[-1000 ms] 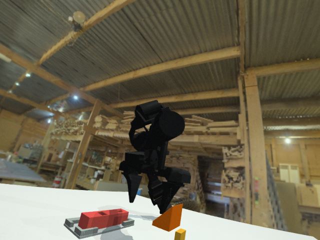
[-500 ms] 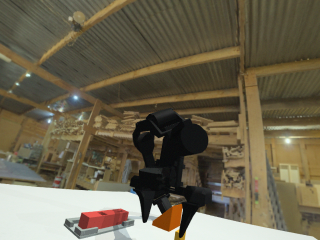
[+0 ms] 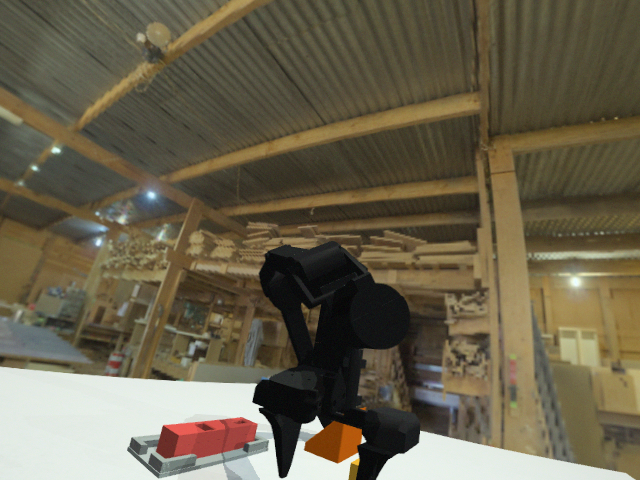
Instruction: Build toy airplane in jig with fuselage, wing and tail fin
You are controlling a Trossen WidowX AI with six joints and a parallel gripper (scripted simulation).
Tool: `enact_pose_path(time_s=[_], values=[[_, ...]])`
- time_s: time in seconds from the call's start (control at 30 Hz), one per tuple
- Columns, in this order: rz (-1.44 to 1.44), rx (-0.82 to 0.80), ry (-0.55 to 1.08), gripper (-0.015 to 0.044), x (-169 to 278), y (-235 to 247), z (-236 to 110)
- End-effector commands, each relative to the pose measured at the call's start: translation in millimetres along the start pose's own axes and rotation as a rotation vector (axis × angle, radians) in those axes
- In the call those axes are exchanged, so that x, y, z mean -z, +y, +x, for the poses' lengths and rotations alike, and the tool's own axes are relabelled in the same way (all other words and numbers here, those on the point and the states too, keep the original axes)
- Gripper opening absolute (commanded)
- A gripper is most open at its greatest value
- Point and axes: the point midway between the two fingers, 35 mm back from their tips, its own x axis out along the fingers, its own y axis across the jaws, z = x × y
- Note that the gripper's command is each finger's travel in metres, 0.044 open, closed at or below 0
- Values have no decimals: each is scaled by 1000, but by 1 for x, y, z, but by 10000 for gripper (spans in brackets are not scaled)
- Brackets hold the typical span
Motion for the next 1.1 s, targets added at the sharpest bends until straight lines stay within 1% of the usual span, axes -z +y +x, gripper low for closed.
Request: enact_pose_path(time_s=[0.0,0.7,1.0,1.07], values=[[-8,5,-3,440,0,0,7],[-7,7,-3,440,1,-1,38],[-7,7,-3,204,1,-1,38],[-7,7,-3,190,1,-1,38]])
